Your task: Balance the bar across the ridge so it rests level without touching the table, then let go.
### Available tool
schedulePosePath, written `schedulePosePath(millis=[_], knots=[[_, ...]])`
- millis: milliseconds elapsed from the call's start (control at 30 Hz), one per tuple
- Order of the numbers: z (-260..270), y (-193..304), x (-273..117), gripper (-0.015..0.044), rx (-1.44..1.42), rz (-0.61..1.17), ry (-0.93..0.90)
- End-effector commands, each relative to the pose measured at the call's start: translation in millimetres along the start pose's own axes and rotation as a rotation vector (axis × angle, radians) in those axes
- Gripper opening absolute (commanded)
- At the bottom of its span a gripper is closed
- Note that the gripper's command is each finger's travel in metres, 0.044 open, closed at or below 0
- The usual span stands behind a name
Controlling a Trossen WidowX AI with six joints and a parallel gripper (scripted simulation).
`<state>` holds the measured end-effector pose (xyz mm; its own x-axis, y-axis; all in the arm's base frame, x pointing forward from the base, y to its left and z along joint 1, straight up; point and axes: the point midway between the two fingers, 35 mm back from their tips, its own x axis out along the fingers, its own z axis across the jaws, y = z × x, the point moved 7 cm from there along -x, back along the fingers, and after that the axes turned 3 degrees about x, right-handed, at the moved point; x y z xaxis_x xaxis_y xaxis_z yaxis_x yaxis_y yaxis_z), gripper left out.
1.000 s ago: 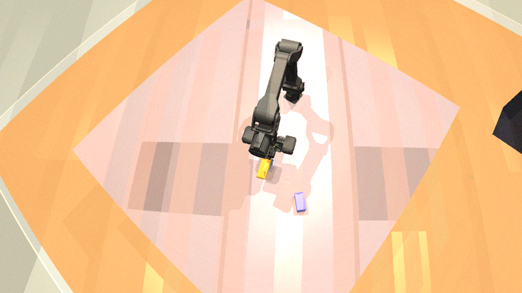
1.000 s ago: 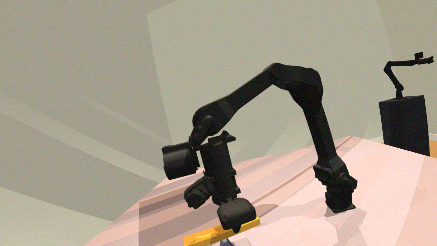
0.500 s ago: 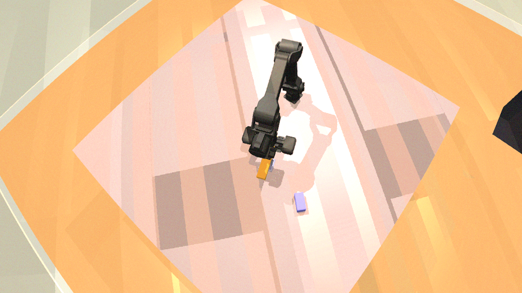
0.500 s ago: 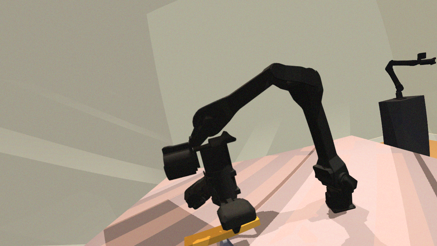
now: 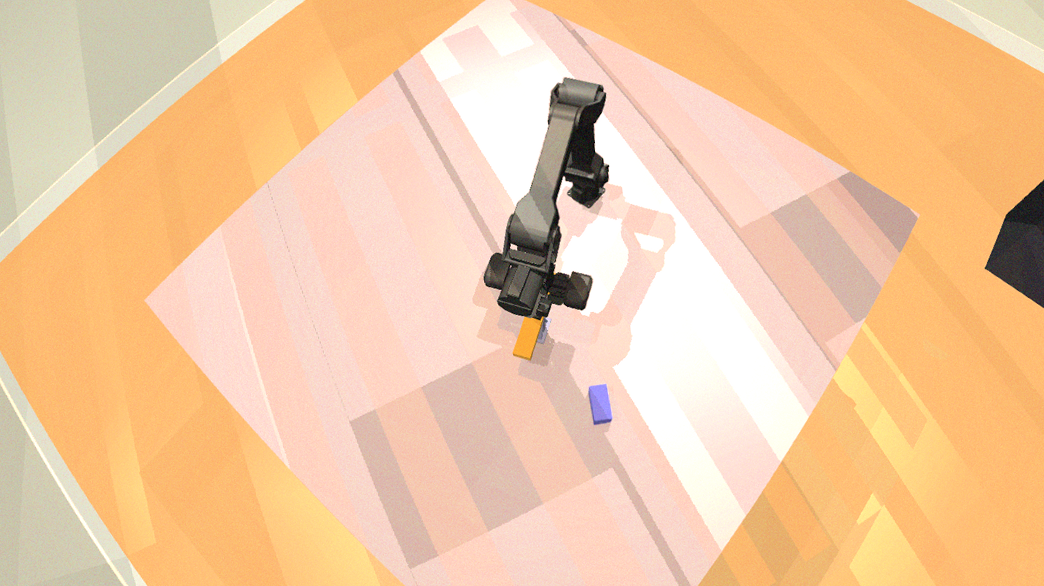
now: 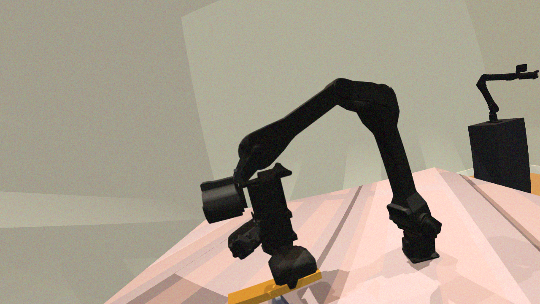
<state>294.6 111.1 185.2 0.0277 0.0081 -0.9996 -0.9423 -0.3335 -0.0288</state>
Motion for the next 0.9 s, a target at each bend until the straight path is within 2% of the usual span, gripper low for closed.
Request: schedulePosePath(millis=[0,867], knots=[[0.2,-0.4,0.3,0.0000,0.005,-0.003,-0.002],[0.2,-0.5,2.5,0.0000,0.005,-0.003,-0.002]])
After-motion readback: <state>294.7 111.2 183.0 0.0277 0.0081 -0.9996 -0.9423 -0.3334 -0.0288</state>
